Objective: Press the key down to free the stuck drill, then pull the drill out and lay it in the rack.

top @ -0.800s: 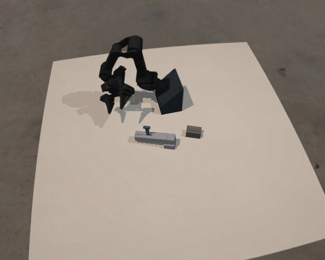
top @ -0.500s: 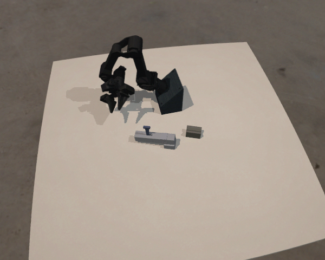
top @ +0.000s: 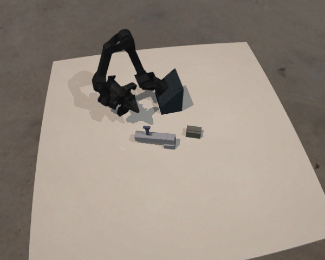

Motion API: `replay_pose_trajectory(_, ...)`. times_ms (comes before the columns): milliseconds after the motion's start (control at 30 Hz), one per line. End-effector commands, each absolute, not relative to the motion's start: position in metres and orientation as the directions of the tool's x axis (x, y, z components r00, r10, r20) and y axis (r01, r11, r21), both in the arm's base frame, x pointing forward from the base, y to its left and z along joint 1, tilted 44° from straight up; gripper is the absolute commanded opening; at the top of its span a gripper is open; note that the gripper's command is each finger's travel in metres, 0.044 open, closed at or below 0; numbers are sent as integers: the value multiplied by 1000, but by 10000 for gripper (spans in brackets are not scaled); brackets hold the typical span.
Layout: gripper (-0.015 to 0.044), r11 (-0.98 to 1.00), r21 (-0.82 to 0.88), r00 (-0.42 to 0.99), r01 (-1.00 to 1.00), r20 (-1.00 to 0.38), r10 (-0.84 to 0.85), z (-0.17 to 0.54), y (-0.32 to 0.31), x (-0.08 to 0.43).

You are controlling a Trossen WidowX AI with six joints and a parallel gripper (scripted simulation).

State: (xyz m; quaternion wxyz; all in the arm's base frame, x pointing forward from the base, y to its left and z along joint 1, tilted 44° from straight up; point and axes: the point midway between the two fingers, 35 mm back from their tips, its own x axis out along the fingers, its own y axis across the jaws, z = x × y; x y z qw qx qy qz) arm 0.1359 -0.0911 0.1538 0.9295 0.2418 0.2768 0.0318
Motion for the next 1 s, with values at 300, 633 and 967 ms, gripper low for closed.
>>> replay_pose_trajectory(300, 0, 866, 366, 63, 340, -928, 367, 106, -67, 130)
replay_pose_trajectory(633, 0, 906, -219, -264, 361, -956, -126, 107, -82, 159)
replay_pose_trajectory(967, 0, 701, -596, -111, 392, -787, -607, 133, -67, 223)
